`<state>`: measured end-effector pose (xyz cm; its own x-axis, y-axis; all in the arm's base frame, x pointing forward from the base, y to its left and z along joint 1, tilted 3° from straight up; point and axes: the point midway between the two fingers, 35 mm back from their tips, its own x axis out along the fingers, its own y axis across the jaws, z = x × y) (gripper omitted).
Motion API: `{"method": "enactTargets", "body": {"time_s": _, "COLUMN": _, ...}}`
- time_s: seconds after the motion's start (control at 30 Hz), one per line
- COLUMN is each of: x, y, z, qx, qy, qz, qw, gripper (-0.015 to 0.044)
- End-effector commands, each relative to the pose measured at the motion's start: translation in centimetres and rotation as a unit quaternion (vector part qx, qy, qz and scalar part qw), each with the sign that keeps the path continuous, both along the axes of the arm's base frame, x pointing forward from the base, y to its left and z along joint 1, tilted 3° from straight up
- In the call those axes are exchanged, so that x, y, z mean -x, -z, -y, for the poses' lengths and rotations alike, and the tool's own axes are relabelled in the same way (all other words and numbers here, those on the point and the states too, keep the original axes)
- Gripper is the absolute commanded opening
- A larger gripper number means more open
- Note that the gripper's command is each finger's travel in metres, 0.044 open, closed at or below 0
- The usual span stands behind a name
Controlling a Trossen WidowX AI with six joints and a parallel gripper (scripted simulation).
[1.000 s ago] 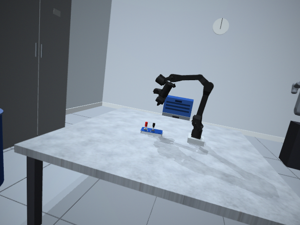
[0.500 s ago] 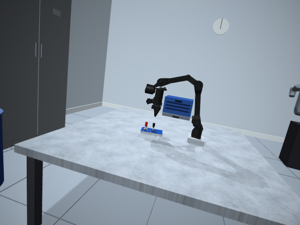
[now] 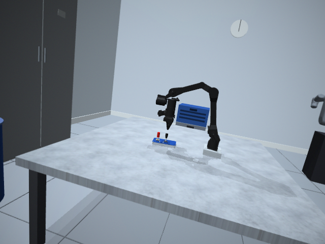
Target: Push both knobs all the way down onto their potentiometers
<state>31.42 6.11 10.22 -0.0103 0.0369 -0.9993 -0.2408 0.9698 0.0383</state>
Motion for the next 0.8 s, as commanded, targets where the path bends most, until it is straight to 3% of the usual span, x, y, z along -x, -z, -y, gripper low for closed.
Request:
{"method": "enactTargets", "body": {"time_s": 0.0, "x": 0.0, "y": 0.4, "z": -0.1, "qx": -0.002, "qy": 0.002, "qz": 0.0, "qw": 1.0, "gripper": 0.0}}
{"method": "enactTargets", "body": {"time_s": 0.77, "x": 0.0, "y": 2.2, "z": -0.2, "qx": -0.002, "qy": 0.002, "qz": 0.0, "qw": 1.0, "gripper": 0.0}}
